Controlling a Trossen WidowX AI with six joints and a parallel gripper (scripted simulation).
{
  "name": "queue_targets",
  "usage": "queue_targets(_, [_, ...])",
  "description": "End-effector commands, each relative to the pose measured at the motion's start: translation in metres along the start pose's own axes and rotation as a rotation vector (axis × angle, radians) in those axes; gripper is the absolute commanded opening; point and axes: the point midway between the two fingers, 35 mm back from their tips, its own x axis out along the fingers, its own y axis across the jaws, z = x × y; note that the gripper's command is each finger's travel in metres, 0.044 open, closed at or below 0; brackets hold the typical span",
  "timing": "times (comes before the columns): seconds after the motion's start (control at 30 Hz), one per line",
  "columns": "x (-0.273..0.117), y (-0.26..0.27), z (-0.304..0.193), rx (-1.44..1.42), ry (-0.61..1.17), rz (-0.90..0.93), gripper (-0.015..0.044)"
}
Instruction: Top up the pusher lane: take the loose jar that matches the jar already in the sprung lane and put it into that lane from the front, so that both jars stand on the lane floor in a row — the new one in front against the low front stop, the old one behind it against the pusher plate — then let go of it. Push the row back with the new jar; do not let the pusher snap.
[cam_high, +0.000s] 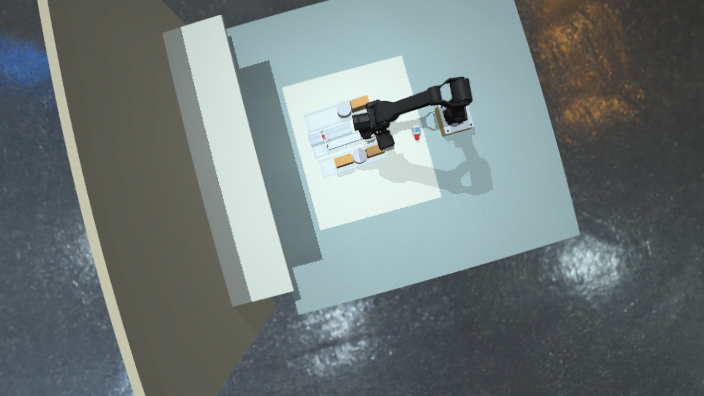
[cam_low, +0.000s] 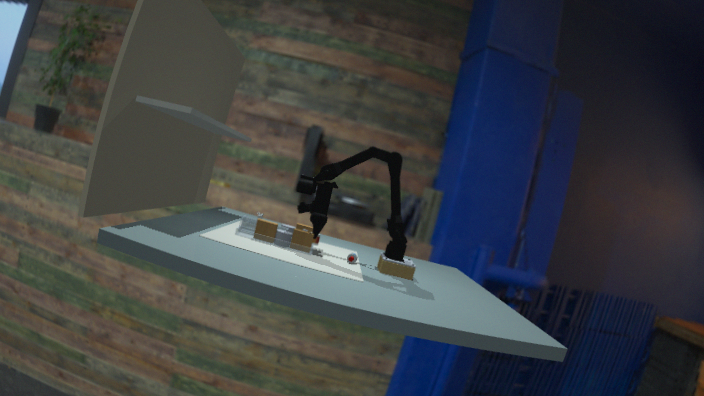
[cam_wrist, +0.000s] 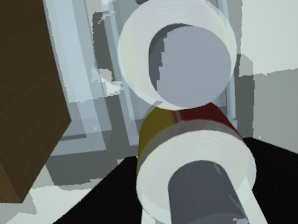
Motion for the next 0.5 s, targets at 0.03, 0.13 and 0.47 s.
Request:
queue_targets(0.03, [-0.0064,-0.0006,0.0127,0.002,-0.037,-0.002,0.0])
queue_targets(0.13, [-0.0067,-0.0006,0.0138,0.002,-0.038,-0.002,0.0])
queue_targets(0.47, [-0.0075,-0.0005,0.0176,0.002,-0.038,-0.002,0.0])
